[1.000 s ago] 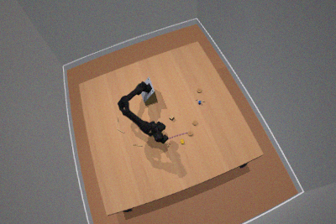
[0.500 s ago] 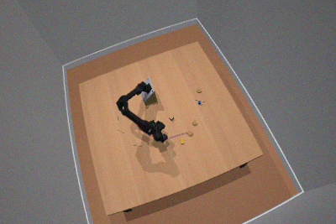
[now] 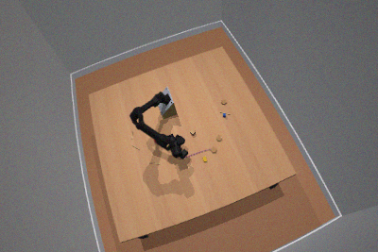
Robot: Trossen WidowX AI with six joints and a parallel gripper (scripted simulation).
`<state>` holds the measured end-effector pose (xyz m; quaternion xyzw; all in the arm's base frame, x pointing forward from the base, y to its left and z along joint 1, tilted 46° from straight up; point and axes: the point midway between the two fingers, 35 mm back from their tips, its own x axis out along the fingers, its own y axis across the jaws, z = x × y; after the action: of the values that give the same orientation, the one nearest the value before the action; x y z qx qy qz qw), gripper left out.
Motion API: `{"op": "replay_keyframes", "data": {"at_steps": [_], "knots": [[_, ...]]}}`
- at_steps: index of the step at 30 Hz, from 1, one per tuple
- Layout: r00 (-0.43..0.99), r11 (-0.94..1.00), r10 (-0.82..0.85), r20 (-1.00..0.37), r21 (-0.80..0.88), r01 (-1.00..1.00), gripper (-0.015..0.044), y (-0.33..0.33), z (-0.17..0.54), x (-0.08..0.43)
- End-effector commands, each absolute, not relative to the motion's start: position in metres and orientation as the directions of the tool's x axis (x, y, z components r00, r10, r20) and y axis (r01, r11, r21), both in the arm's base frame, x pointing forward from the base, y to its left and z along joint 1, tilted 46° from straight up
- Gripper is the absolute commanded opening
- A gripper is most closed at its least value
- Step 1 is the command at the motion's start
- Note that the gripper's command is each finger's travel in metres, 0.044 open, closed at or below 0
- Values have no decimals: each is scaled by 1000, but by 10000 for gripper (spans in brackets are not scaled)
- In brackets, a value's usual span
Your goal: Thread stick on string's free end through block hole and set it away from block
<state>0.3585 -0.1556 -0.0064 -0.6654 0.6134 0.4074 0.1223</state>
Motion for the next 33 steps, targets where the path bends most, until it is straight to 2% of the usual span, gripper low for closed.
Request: {"op": "replay_keyframes", "data": {"at_steps": [1, 33], "knots": [[-83, -219, -720, -689, 340, -915, 0, -158, -7, 354], [-83, -220, -719, -690, 339, -914, 0, -147, -28, 335]]}}
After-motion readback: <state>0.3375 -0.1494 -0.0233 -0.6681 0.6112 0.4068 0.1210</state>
